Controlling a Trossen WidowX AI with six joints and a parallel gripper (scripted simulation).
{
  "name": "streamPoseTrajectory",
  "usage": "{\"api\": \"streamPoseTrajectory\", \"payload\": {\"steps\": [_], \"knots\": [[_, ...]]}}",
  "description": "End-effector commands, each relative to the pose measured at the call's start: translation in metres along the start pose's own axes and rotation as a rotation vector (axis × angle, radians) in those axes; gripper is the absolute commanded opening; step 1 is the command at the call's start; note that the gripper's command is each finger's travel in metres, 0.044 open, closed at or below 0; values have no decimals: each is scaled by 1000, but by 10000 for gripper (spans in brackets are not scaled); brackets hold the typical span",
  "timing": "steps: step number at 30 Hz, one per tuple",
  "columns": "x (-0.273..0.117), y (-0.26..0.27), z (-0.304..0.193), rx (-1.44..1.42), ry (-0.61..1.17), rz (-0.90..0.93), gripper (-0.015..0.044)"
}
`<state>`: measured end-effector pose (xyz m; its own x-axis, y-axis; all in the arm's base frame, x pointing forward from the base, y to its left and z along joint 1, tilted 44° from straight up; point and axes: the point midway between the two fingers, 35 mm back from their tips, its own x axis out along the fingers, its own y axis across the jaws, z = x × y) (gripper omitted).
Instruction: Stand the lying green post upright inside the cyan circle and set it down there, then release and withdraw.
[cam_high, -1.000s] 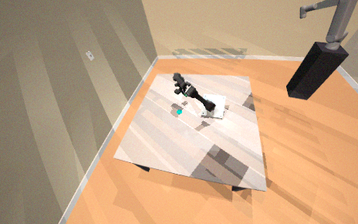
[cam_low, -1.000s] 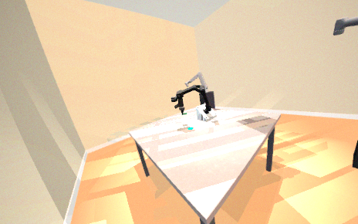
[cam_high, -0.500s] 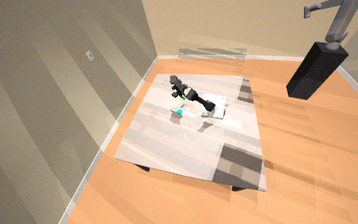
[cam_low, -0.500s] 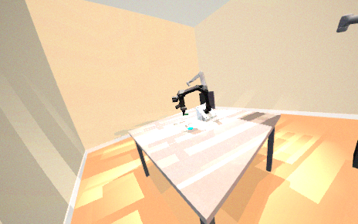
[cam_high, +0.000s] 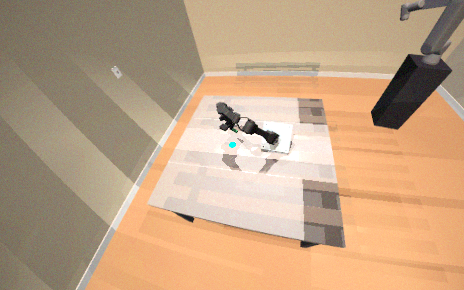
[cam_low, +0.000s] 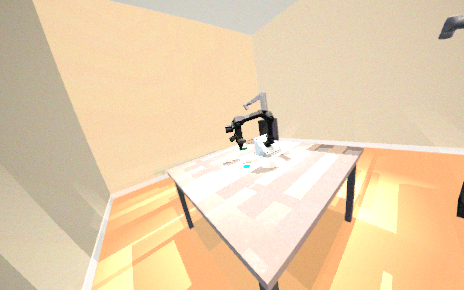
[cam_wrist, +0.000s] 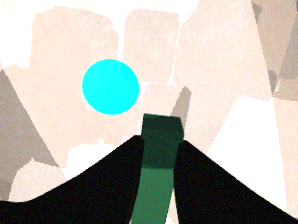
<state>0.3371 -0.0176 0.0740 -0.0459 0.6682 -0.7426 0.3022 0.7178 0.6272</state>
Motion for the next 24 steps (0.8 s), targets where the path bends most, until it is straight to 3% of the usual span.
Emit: {"api": "streamPoseTrajectory", "payload": {"steps": [1, 11, 24], "knots": [[1, 15, -6, -19, 8, 6, 23], [1, 43, -17, -69, 14, 15, 23], [8, 40, -17, -86, -14, -28, 23]]}}
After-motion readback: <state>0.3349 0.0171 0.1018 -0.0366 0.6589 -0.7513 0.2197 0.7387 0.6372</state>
